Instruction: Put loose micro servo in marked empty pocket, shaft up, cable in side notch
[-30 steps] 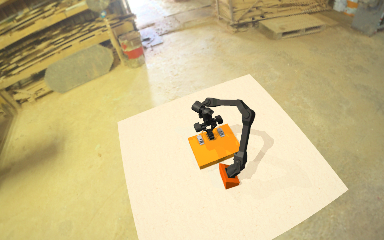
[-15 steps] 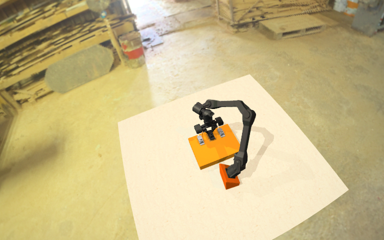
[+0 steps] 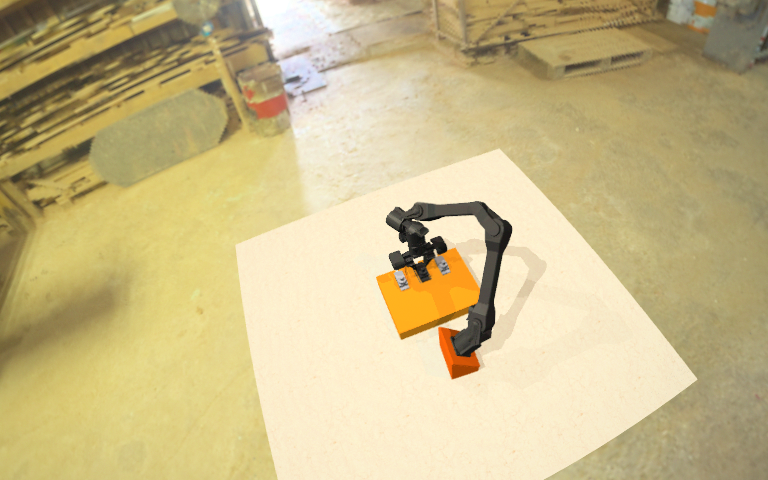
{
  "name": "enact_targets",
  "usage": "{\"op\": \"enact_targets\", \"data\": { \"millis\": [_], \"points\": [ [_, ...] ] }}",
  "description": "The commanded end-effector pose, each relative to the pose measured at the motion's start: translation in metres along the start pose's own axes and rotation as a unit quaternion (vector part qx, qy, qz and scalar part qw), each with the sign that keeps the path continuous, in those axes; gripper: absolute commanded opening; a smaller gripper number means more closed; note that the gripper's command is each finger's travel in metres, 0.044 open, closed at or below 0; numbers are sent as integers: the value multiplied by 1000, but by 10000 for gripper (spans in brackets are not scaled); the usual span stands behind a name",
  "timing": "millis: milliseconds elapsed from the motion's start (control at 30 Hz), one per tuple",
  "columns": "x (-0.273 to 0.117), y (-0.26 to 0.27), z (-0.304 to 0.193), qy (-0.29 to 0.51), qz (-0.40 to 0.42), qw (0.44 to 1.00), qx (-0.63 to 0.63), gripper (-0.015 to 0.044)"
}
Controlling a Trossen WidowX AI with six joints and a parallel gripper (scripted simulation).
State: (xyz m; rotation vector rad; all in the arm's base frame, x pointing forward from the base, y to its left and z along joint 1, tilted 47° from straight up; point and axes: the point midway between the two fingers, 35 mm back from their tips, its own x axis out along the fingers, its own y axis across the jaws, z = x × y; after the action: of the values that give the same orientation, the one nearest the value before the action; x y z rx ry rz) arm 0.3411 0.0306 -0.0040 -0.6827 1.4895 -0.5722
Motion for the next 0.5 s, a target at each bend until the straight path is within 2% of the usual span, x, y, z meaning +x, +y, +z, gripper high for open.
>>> {"op": "enact_targets", "data": {
  "millis": [0,100,333,467],
  "points": [
    [4,1,0,-2,-2,1000,-4,0],
    [6,1,0,-2,-2,1000,-4,0],
    [4,0,0,-2,-2,1000,-4,184],
    [-3,1,0,-2,-2,1000,-5,187]
  ]
}}
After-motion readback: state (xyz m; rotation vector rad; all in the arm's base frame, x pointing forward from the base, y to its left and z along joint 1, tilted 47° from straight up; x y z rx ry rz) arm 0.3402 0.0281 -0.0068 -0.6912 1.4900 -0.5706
